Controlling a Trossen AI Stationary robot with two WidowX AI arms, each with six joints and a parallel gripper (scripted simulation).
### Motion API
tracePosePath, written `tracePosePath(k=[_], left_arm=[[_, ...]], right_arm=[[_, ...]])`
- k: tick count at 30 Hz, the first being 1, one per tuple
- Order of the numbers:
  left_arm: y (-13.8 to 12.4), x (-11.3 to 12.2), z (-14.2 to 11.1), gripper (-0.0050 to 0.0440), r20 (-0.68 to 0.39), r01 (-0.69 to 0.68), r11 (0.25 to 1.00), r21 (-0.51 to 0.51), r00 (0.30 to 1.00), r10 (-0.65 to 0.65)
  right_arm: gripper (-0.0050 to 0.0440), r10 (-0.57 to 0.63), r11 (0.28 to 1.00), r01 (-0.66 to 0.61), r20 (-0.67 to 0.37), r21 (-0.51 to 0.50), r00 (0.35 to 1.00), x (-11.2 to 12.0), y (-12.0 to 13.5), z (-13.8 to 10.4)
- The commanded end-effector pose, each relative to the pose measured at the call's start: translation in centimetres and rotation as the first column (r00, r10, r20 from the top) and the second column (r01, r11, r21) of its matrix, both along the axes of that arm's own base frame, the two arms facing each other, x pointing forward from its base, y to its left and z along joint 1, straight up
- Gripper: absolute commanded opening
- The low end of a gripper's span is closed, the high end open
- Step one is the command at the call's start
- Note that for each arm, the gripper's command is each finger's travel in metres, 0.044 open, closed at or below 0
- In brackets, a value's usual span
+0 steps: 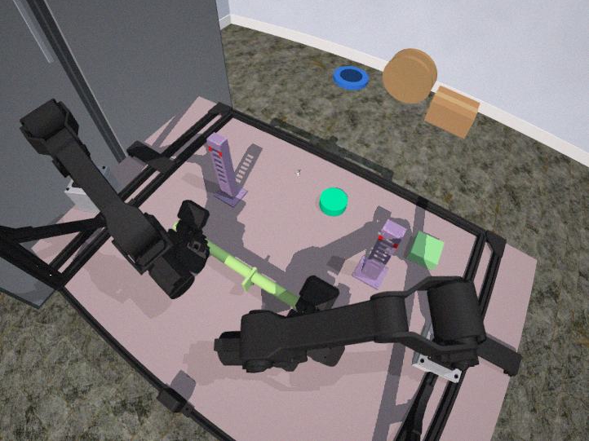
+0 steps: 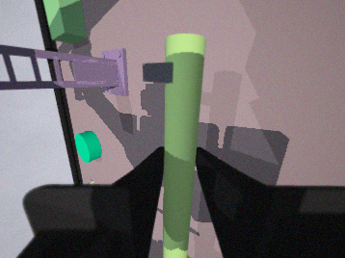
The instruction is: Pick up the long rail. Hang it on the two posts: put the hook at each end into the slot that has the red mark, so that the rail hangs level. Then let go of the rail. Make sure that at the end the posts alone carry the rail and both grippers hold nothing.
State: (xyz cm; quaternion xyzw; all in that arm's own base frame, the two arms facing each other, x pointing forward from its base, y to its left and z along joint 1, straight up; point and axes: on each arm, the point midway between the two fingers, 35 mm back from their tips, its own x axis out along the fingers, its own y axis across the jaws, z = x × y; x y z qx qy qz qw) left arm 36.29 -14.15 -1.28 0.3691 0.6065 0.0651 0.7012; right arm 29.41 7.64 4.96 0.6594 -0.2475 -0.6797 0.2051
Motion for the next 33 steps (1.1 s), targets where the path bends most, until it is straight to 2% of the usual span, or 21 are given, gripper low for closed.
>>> tracePosePath(k=[1,11,26,28,33], left_arm=[[0.1,0.1,0.1,0.0,0.004,0.003,1.0,0.014,1.0,-0.003],[0.4,0.2,0.1,0.0,0.004,0.002,1.0,0.014,1.0,-0.002],[6.6,3.2,0.1,0.0,0.001,-0.002,1.0,0.01,1.0,0.001],[6.6,3.2,0.1,0.0,0.001,-0.002,1.0,0.01,1.0,0.001],[8.7,4.2,0.1,0.0,0.002,0.0,1.0,0.013,1.0,0.0]], right_arm=[[0.0,-0.005,1.0,0.005,-0.003,-0.002,1.0,0.0,-0.1,0.1],[0.0,-0.005,1.0,0.005,-0.004,-0.001,1.0,0.0,-0.4,0.1],[0.0,-0.003,1.0,0.003,-0.004,0.004,1.0,-0.3,-7.3,0.1],[0.0,-0.003,1.0,0.003,-0.004,0.004,1.0,-0.3,-7.3,0.1],[0.0,-0.004,1.0,0.004,-0.004,0.001,1.0,-0.4,-9.6,0.1]])
